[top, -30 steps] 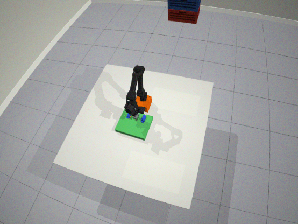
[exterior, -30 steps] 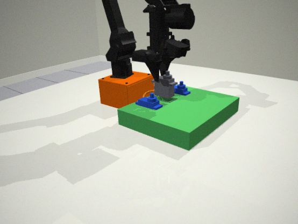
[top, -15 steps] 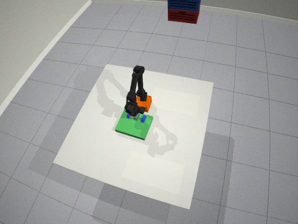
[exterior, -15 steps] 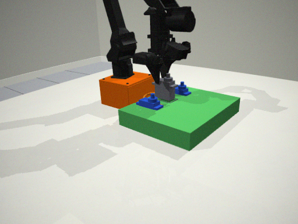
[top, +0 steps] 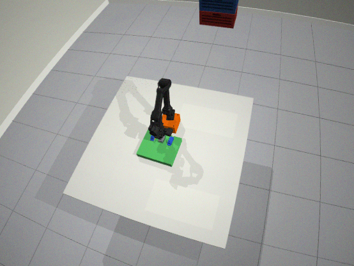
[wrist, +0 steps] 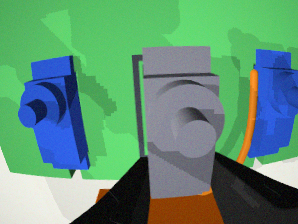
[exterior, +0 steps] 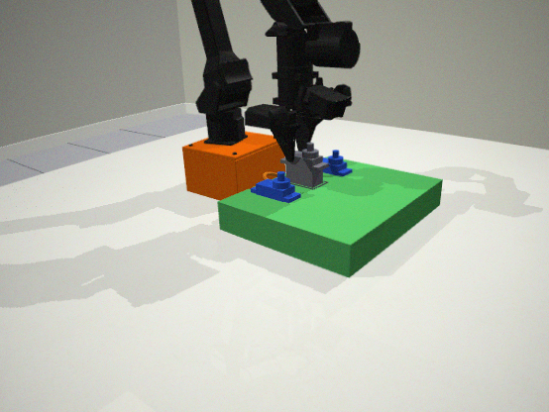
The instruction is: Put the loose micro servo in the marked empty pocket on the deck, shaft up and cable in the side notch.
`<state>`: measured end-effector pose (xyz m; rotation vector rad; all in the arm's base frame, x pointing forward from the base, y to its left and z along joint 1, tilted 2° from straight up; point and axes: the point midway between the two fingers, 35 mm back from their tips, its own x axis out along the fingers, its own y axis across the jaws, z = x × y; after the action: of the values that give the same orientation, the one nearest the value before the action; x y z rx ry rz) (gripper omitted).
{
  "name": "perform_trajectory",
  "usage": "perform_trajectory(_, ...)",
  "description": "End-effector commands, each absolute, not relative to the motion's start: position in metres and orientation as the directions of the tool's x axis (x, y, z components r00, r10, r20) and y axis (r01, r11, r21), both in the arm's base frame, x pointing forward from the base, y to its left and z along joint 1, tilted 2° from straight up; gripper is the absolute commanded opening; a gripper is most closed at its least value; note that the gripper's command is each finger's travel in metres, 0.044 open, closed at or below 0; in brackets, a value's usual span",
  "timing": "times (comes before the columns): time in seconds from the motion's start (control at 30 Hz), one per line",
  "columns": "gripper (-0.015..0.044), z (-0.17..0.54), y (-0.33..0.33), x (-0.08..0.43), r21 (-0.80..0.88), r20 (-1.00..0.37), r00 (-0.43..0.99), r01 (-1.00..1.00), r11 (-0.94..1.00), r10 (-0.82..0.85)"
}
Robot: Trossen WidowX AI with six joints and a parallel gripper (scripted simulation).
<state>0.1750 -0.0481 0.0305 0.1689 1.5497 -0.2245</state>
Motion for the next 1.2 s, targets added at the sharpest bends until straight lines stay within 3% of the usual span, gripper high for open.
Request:
perform_trajectory(0.0,0.0,0.027,-0.049,0.176,-0.036,-0.999,0.011,0.247,0.968,-0.04)
perform_trajectory(0.97,0.0,-0.002,-0.05,0.176,-0.036,-0.999,0.011,0.247,0.968,-0.04)
perform_trajectory(1.17,0.0157,0.0,-0.049,0.175,-0.036,-0.999,0.011,0.247,0.968,-0.04)
